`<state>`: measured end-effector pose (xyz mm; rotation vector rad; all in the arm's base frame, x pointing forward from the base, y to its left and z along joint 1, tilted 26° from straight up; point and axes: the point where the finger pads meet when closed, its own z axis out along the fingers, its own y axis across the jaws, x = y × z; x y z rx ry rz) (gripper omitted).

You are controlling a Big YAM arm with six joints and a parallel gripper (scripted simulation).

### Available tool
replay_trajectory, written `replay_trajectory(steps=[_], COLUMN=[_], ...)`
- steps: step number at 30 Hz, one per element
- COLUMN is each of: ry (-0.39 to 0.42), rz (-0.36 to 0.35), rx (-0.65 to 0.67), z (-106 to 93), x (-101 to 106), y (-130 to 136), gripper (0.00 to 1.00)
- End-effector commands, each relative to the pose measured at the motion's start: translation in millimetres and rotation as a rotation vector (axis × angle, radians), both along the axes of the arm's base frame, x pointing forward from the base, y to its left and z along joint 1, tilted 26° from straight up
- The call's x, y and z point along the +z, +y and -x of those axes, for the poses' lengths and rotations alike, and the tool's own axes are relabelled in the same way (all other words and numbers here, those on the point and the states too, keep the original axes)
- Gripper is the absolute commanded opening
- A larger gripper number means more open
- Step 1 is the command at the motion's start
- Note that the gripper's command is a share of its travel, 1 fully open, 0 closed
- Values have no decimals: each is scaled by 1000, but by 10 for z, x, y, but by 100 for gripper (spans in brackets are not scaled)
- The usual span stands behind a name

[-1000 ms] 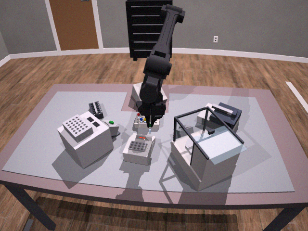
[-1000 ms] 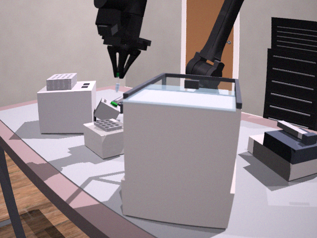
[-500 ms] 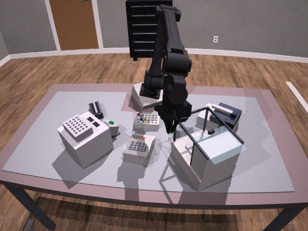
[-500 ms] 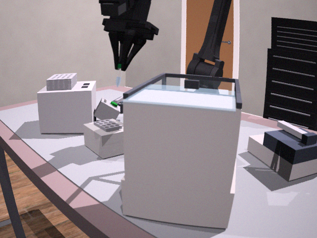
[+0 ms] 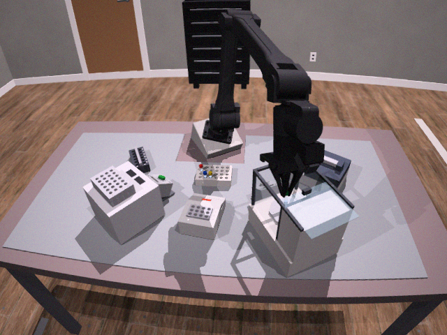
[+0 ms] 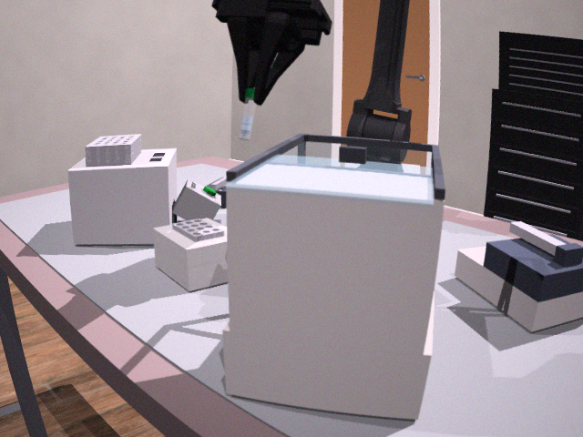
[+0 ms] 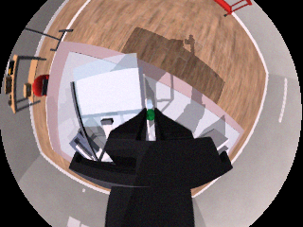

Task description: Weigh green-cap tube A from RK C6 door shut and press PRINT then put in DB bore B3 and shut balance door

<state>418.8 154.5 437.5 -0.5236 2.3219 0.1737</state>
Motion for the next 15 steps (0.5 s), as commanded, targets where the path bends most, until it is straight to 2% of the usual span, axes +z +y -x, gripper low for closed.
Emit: replay_trajectory(steps=[1,3,4,6,7,8,9,10,12,13,15], ry=[-11,9,-19,-19,34,54,19,27,93,63,92], rz=[-30,-22,-35,-35,-9,2,-17,-13,26,8,22], rx=[8,22,23,23,41,55,56,56,88,89,98], z=[5,131,246,246,217,288,479,488,528,703,786], x=[368,360,490,490,344,331,478,432,308,436,396], y=[243,354,318,318,409,452,430,432,566,538,541], gripper=[9,9,9,9,9,9,9,9,9,9,9])
